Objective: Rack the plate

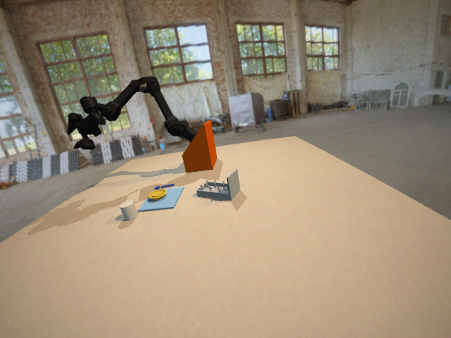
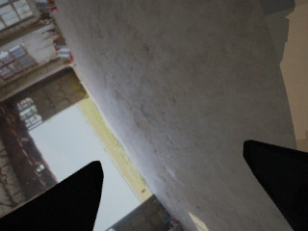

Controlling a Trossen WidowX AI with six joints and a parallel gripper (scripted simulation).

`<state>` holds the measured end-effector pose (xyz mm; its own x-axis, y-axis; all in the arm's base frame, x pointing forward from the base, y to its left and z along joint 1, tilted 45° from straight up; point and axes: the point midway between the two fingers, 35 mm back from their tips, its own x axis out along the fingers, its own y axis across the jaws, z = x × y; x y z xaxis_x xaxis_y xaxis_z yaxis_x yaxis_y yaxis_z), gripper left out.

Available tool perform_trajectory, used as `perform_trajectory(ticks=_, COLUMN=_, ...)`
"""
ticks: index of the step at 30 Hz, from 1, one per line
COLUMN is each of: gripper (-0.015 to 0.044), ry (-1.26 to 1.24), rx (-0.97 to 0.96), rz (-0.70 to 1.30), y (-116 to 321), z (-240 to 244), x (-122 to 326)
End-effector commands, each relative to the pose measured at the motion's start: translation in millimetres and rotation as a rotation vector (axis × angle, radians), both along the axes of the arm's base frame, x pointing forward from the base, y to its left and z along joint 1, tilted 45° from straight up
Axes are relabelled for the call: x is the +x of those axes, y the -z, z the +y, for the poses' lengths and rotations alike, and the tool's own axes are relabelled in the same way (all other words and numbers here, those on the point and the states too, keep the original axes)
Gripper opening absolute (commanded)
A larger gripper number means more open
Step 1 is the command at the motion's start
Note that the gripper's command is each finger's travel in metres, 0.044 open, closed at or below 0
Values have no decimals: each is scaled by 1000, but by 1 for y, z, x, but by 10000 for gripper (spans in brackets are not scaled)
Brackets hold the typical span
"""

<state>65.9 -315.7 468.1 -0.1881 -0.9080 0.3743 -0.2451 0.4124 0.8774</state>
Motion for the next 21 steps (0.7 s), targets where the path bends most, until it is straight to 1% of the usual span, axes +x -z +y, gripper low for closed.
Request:
perform_trajectory(ticks=1, gripper=400, ry=0, rx=68, rz=86, y=15, z=-8, x=13)
perform_trajectory(ticks=13, gripper=400, ry=-19, rx=267, rz=374, y=65, z=-27, x=57)
perform_trajectory(ticks=21, gripper=400, ry=-58, rx=375, rz=579, y=99, z=-31, x=87)
